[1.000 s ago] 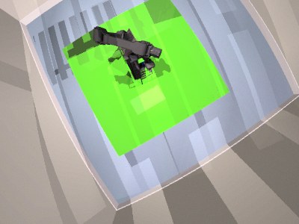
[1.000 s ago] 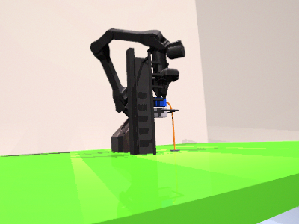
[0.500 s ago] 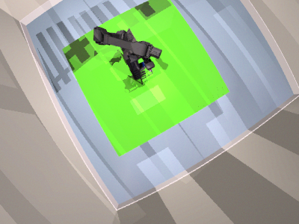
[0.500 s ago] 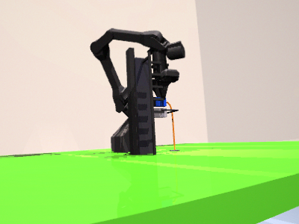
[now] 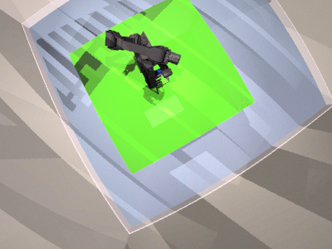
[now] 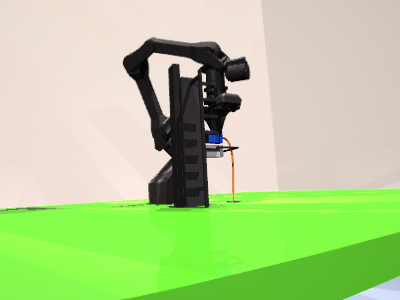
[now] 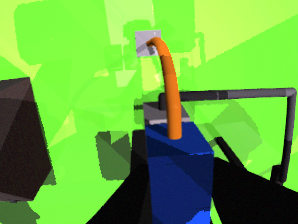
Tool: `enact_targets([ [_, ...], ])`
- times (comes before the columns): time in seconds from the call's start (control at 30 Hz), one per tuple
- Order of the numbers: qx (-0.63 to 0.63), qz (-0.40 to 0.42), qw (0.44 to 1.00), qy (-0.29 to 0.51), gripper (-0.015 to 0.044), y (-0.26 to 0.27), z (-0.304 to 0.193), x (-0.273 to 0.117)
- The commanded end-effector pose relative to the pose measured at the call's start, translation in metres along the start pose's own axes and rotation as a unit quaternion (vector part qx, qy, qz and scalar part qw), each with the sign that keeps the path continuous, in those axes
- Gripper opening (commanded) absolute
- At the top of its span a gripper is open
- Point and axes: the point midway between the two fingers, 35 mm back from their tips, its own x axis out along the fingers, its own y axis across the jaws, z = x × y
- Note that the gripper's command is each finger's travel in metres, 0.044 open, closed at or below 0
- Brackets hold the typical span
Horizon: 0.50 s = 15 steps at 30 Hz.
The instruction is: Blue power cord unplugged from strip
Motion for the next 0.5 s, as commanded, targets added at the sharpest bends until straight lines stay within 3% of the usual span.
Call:
enact_targets([
  [0.0, 0.0, -0.003, 1.0, -0.019, 0.0, -0.001, 0.021, -0.005],
  [0.47, -0.001, -0.004, 1.0, -0.019, 0.0, 0.0, 0.043, -0.009],
])
